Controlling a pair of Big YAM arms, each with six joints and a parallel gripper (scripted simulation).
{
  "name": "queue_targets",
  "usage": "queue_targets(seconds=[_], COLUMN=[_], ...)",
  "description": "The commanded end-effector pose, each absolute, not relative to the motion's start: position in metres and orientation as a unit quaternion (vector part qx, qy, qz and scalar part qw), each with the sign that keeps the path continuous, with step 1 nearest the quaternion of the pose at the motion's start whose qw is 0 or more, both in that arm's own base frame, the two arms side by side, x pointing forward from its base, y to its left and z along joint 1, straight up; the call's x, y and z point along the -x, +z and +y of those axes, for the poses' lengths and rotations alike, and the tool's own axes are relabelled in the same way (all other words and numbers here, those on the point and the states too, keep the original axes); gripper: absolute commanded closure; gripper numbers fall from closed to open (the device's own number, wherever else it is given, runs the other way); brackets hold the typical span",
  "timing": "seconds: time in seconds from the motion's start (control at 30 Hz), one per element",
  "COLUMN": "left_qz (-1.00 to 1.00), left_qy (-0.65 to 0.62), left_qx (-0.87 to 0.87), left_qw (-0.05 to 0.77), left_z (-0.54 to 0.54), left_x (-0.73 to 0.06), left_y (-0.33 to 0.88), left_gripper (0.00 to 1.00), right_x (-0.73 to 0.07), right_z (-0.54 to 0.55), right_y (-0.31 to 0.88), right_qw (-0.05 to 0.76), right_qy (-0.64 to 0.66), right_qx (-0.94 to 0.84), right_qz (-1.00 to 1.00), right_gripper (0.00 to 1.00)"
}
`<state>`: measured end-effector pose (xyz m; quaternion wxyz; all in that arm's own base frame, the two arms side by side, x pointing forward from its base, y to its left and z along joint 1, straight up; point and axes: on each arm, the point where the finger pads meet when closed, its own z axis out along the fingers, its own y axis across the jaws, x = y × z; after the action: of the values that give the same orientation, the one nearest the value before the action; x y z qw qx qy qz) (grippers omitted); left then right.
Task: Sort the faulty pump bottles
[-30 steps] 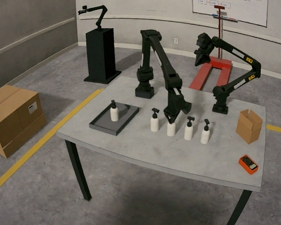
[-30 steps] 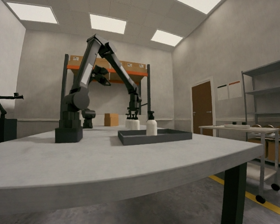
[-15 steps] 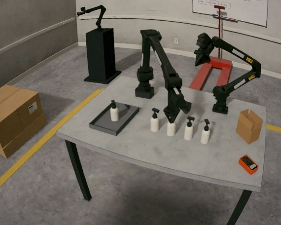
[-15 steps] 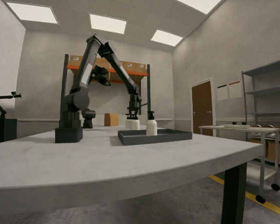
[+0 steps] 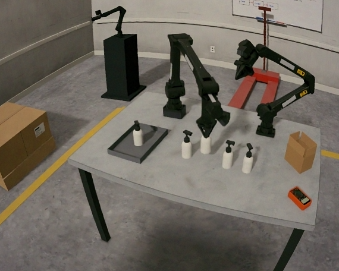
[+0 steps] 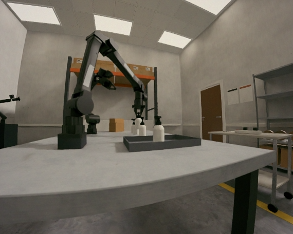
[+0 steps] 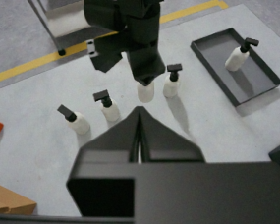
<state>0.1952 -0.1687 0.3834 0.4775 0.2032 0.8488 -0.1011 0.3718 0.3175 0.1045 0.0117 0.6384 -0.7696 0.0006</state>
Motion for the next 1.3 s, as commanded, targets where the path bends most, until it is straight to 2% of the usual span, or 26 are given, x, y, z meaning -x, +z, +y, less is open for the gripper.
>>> queue_targets(seconds=[0.0,0.17,0.33,0.4,0.8,1.27], left_qz=[0.844,0.830,0.803,0.803,0.724,0.714], left_qy=[-0.114,-0.116,-0.153,-0.153,-0.245,-0.265], left_qx=[-0.193,-0.213,-0.265,-0.265,-0.339,-0.344], left_qw=[0.488,0.502,0.511,0.511,0.549,0.550], left_z=[-0.170,-0.198,-0.280,-0.280,-0.391,-0.401], left_x=[-0.196,-0.215,-0.259,-0.259,-0.322,-0.321], left_y=[0.404,0.404,0.367,0.367,0.315,0.309], left_gripper=[1.00,1.00,1.00,1.00,1.00,1.00], right_x=[-0.393,-0.435,-0.467,-0.467,-0.462,-0.465], right_z=[0.333,0.319,0.209,0.209,0.018,-0.002], right_y=[0.131,0.139,0.139,0.139,0.124,0.100], right_qw=[-0.020,-0.059,-0.042,-0.042,0.006,0.013], right_qy=[0.000,0.007,0.017,0.017,0.005,0.000], right_qx=[-0.642,-0.670,-0.678,-0.678,-0.654,-0.638], right_qz=[-0.766,-0.740,-0.734,-0.734,-0.757,-0.770], right_gripper=[0.78,0.78,0.78,0.78,0.78,0.78])
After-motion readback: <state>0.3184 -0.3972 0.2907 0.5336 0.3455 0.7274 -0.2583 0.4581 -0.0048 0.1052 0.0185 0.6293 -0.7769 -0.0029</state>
